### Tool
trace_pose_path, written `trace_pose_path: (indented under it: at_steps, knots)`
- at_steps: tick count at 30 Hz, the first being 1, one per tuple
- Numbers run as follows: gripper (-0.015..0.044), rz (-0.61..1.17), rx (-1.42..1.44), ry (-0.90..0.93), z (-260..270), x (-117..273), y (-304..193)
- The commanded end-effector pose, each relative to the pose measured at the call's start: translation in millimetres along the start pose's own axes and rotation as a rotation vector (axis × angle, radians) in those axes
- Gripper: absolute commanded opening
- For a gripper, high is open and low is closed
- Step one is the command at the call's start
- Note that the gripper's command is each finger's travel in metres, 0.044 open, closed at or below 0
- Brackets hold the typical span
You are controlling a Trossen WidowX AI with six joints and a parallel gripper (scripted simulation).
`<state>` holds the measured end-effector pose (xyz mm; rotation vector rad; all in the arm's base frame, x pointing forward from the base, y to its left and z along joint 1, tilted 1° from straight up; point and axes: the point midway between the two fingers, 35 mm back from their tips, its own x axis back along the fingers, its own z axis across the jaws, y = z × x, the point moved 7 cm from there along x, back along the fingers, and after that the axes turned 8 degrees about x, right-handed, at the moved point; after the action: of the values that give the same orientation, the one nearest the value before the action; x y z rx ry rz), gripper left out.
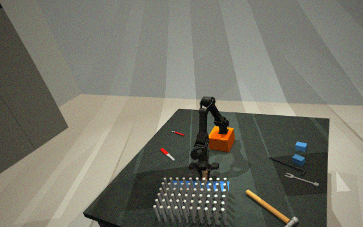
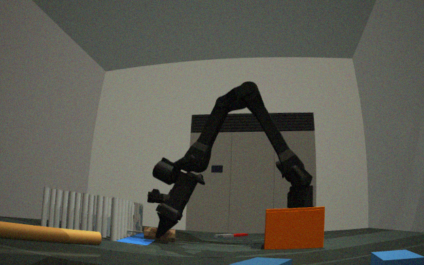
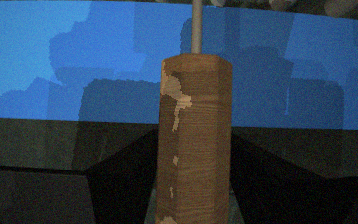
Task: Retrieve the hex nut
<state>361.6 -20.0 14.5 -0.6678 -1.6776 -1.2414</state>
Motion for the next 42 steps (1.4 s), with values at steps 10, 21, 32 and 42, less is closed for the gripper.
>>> trace_pose_path:
  at_steps: [10,21,32,42]
  knots:
    - [0.0000,-0.003,0.005,0.000,1.9,3.7,-6.9]
    - [0.0000,-0.002,0.006,0.000,3.0,5.9,-12.7]
    - [0.0000,-0.001,0.006,0.001,3.9,8.2,-18.6]
    - [0.0000,0.000,0.006,0.001,4.7,10.4,-24.0]
